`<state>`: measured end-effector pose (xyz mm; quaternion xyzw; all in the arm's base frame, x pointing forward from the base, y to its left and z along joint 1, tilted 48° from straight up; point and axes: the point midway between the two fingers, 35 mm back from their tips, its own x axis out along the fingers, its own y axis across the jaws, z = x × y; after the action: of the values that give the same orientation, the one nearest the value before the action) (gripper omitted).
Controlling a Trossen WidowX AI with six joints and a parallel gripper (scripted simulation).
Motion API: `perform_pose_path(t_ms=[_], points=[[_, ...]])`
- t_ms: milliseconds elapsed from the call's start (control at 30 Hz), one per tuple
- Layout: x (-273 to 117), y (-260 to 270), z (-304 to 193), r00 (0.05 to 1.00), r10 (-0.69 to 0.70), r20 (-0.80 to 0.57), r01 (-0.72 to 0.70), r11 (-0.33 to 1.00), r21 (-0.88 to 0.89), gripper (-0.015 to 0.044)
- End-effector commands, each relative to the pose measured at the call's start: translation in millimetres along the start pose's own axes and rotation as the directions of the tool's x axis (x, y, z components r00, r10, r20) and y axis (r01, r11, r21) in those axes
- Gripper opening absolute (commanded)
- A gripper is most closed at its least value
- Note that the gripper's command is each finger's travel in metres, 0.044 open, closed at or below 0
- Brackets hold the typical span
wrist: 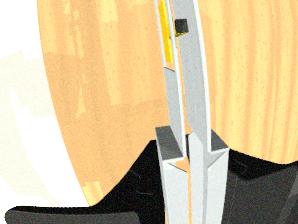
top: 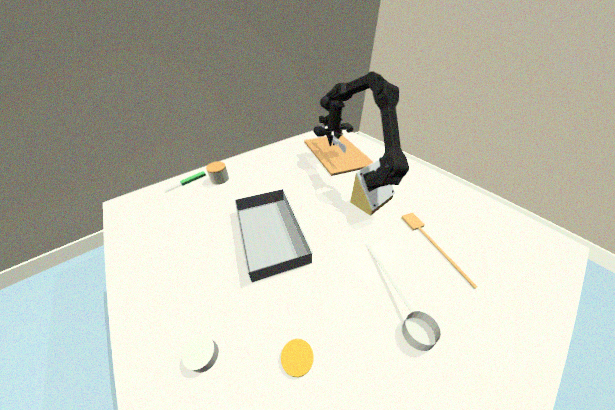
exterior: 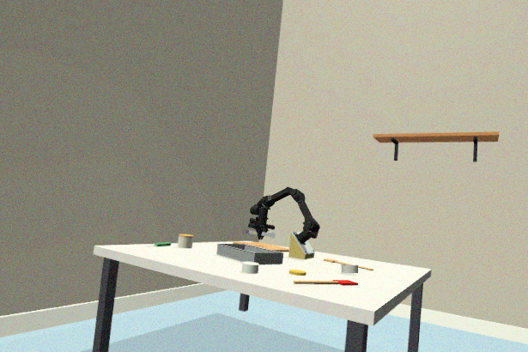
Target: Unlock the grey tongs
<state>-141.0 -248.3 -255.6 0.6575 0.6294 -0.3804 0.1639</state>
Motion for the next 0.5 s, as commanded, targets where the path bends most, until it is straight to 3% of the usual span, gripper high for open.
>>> perform_pose_path(t_ms=[0,300,467], points=[[4.5,-0.4,0.0,1.0,-0.004,0.006,0.004,1.0,-0.004,-0.015],[11.6,-0.3,-1.7,1.0,-0.004,0.007,0.004,1.0,-0.004,-0.015],[12.1,0.4,-3.2,1.0,0.0,-0.001,0.0,1.0,-0.001,-0.0019]])
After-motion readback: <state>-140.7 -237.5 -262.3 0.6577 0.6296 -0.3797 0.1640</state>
